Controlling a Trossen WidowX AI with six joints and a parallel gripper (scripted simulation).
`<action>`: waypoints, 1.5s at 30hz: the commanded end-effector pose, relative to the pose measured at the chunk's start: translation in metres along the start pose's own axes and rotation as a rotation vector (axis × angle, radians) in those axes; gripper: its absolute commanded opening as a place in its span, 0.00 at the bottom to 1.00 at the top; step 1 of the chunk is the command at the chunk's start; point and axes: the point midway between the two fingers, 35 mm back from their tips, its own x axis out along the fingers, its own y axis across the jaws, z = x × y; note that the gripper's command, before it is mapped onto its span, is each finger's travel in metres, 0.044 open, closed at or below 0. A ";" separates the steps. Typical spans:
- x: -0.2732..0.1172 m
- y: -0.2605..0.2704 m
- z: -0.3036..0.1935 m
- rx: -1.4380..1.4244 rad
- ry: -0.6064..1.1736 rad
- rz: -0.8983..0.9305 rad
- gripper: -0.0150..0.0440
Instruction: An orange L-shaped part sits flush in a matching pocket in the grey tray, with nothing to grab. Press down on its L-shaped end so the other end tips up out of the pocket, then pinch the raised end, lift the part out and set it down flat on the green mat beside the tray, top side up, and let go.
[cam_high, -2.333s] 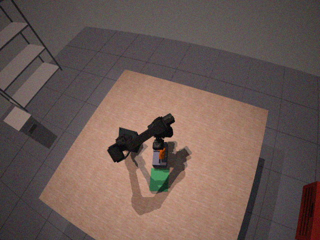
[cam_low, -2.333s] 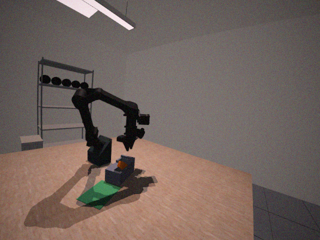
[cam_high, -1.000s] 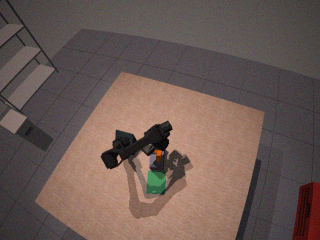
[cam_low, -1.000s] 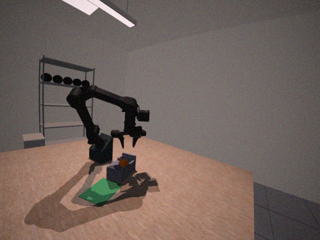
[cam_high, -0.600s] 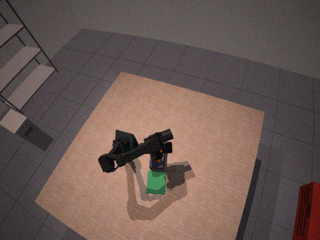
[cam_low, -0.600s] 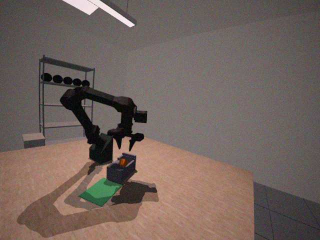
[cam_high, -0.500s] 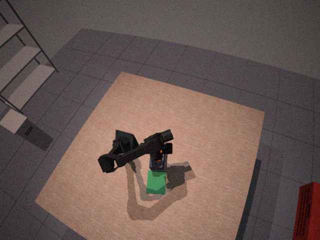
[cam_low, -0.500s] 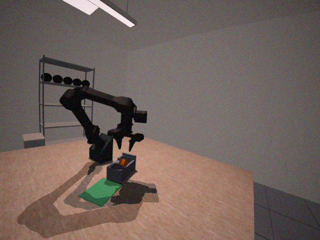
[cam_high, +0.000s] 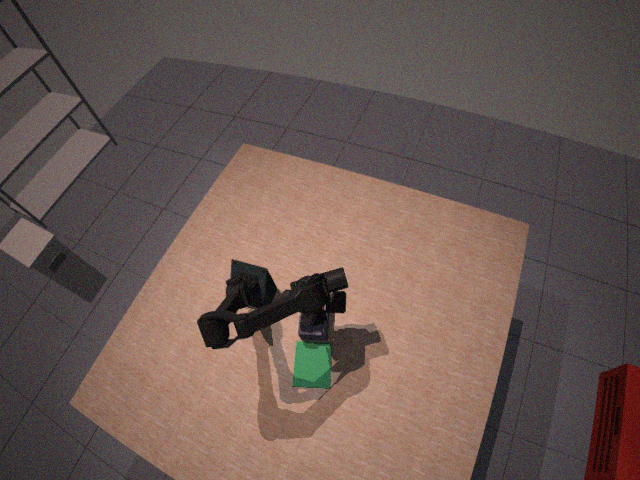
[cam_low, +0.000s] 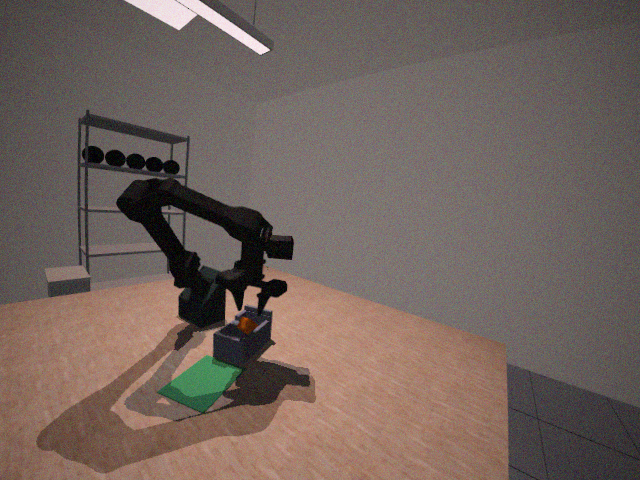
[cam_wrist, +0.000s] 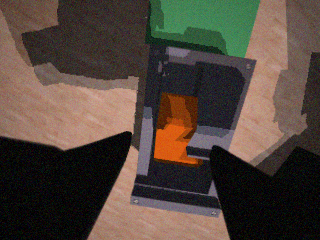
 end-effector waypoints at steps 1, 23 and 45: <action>0.007 -0.001 0.000 -0.009 -0.005 -0.002 0.73; 0.042 -0.002 0.001 -0.008 -0.008 -0.003 0.73; 0.039 -0.001 0.001 0.000 -0.003 -0.002 0.25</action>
